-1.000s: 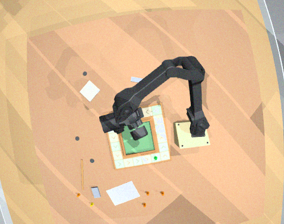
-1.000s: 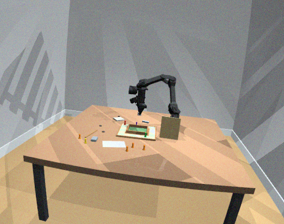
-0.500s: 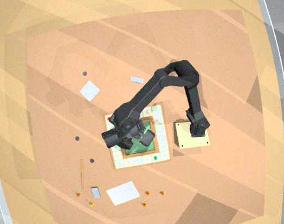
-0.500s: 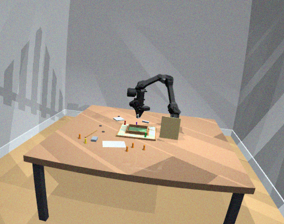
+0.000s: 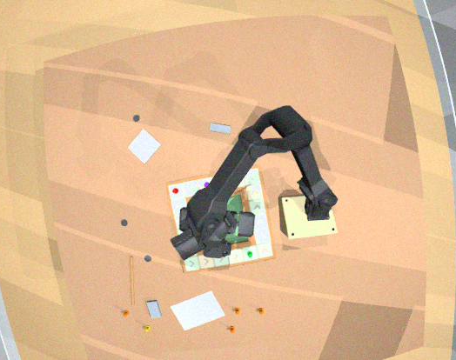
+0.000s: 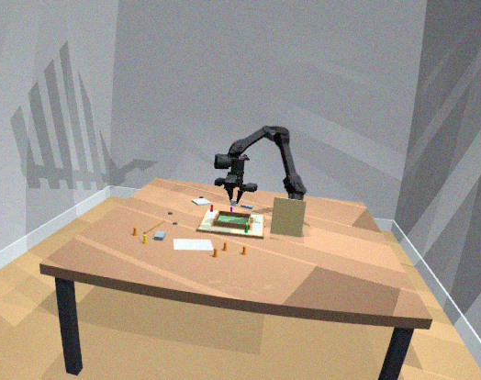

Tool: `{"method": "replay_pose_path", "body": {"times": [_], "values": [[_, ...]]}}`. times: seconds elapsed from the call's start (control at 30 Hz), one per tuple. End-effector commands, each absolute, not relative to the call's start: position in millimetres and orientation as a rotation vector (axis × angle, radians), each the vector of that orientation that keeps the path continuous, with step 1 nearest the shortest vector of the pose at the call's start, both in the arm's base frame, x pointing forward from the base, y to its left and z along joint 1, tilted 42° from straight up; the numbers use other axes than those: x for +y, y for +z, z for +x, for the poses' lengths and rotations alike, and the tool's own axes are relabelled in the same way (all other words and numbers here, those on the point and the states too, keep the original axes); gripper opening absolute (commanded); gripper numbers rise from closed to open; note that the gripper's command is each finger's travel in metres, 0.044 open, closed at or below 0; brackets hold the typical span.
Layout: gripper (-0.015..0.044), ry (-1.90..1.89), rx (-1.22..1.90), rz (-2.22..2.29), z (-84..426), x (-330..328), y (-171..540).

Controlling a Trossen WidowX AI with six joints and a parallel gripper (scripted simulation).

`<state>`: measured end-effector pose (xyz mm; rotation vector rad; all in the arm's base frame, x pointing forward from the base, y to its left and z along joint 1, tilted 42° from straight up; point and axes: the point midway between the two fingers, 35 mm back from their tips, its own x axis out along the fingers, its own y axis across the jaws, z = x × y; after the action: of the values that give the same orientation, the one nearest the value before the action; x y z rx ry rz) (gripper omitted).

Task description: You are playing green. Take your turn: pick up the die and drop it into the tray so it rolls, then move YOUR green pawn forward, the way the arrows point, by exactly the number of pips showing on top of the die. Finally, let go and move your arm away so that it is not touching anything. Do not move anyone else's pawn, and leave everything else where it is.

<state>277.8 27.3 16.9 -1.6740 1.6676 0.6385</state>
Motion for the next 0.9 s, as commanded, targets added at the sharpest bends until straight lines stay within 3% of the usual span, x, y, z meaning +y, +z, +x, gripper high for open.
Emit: {"method": "replay_pose_path", "body": {"times": [0.0,0.37,0.87], "values": [[0.0000,0.795,1.659,-1.787,273,35,4],[0.0000,0.863,1.652,-1.802,270,36,-1],[0.0000,1.230,1.431,-1.389,260,29,-13]]}}
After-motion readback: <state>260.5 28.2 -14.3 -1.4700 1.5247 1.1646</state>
